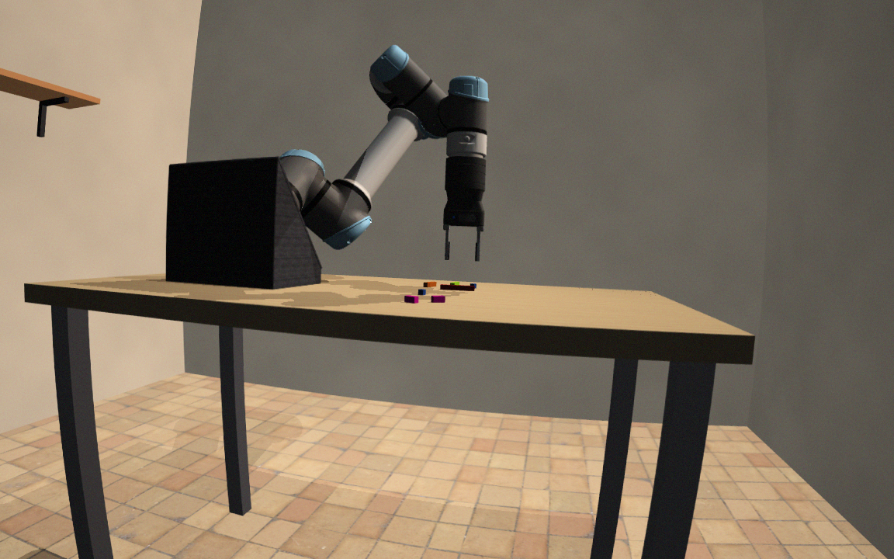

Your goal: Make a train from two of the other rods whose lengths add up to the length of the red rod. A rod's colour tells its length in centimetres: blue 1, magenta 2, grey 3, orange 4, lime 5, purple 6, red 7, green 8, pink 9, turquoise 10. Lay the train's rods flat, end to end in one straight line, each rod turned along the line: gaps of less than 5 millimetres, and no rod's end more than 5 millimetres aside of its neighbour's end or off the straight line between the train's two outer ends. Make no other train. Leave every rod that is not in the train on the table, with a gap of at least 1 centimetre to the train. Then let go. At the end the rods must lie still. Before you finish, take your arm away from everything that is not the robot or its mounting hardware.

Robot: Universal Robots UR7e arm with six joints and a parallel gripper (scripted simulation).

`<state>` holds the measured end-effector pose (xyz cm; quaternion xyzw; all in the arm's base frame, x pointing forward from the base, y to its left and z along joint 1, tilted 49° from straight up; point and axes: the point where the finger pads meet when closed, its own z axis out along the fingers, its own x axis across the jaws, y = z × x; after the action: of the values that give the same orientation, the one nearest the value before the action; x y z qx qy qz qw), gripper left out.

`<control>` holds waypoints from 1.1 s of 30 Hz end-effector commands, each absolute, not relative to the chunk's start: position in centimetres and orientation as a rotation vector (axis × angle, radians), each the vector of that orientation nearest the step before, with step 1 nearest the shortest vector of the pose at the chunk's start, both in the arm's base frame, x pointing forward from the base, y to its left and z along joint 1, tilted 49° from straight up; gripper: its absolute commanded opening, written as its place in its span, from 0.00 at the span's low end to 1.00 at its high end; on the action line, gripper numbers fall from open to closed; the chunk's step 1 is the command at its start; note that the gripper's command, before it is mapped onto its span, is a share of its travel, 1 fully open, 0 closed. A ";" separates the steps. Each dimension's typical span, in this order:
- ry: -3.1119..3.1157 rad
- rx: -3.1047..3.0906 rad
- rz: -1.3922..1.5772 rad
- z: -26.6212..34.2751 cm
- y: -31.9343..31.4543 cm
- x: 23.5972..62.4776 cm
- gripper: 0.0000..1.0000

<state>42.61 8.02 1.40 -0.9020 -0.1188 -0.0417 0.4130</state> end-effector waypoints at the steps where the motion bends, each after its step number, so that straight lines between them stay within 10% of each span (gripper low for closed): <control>1: -0.222 -2.279 -0.071 1.7 8.2 42.7 1.00; 33: -0.096 -2.287 -0.014 2.0 8.6 42.8 1.00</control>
<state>42.75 8.65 2.02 -0.9095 -0.0384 -0.0051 0.4139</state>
